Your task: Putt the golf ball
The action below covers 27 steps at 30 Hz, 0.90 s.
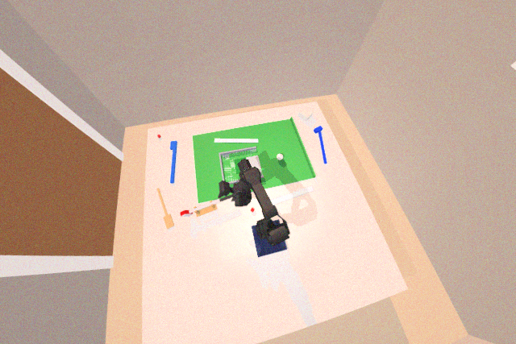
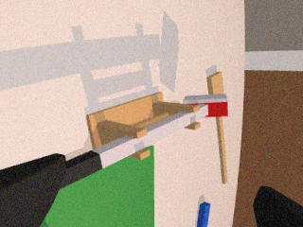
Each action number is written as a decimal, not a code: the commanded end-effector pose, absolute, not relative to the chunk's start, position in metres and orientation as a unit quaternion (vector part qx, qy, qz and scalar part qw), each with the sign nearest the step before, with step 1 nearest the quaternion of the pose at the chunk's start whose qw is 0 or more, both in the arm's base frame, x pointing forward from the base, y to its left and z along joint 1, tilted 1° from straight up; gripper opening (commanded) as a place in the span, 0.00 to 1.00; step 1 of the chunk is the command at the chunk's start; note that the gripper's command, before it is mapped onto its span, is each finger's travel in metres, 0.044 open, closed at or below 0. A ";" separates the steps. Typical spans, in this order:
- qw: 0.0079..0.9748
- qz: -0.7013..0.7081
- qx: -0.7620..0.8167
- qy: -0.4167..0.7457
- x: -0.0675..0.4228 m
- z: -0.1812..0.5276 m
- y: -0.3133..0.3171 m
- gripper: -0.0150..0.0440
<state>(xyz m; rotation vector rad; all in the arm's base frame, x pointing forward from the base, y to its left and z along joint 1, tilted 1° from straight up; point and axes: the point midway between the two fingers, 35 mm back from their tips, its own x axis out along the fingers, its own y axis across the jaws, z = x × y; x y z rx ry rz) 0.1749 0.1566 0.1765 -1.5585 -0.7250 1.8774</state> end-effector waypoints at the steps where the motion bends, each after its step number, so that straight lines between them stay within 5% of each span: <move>1: 0.295 0.708 -0.584 -0.266 0.175 0.176 0.157 0.98; 9: 0.374 0.753 -0.541 0.030 0.189 0.143 0.163 1.00; 18: 0.496 0.628 -0.489 0.348 0.211 0.114 0.174 1.00; 27: 0.506 0.612 -0.484 0.367 0.211 0.113 0.175 1.00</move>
